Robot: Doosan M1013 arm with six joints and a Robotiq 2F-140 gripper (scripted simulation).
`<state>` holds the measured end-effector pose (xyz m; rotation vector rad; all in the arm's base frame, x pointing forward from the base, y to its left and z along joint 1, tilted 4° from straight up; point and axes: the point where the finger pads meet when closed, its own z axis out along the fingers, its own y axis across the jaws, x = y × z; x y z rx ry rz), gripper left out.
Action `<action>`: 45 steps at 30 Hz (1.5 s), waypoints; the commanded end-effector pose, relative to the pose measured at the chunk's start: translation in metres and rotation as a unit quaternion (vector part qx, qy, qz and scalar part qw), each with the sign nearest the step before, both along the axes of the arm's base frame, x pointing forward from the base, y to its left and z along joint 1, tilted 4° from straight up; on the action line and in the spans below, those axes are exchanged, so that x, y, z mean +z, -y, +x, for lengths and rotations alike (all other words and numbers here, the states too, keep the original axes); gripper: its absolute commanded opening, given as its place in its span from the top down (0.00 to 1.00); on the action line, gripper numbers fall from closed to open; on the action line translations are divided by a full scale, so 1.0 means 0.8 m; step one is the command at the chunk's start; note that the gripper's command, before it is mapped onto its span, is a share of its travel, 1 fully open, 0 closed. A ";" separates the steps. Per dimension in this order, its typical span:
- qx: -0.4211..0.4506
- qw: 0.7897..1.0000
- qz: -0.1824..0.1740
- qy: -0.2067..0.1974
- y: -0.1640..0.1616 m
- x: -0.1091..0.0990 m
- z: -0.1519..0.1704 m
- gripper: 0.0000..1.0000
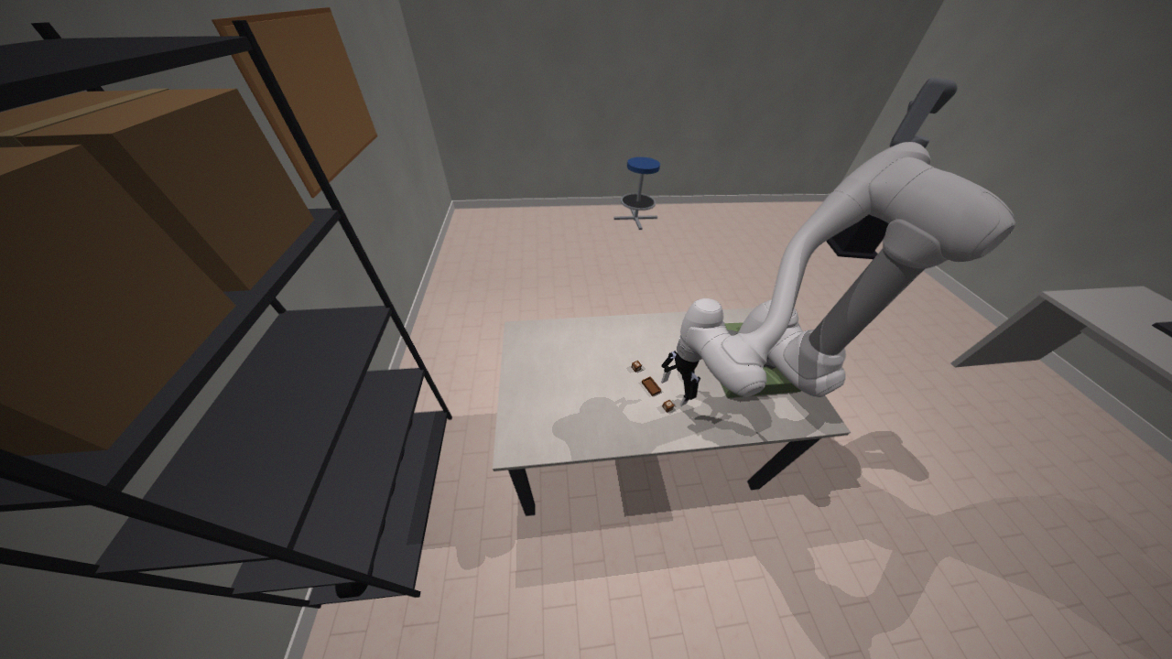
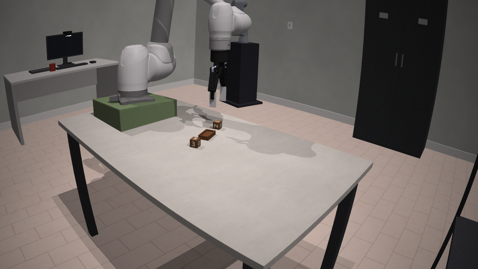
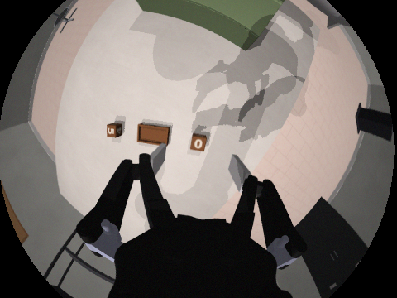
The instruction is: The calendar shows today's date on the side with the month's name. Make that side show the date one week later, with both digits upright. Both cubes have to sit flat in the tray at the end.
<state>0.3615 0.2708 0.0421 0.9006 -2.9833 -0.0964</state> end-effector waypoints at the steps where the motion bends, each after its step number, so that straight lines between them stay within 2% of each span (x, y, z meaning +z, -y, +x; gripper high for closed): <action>1: 0.000 1.000 0.000 0.000 0.000 0.000 0.000 0.00; 20: -0.025 1.000 -0.001 -0.001 0.003 0.000 0.003 0.00; 25: -0.130 0.992 -0.005 -0.007 0.015 -0.002 0.016 0.00; 28: -0.162 0.987 -0.007 -0.008 0.019 -0.003 0.020 0.00; 35: -0.300 0.954 -0.012 -0.015 0.037 -0.005 0.037 0.00; 37: -0.300 0.954 -0.012 -0.015 0.037 -0.005 0.037 0.00; 39: -0.362 0.932 -0.015 -0.018 0.045 -0.006 0.044 0.00; 45: -0.454 0.891 -0.019 -0.023 0.059 -0.008 0.056 0.00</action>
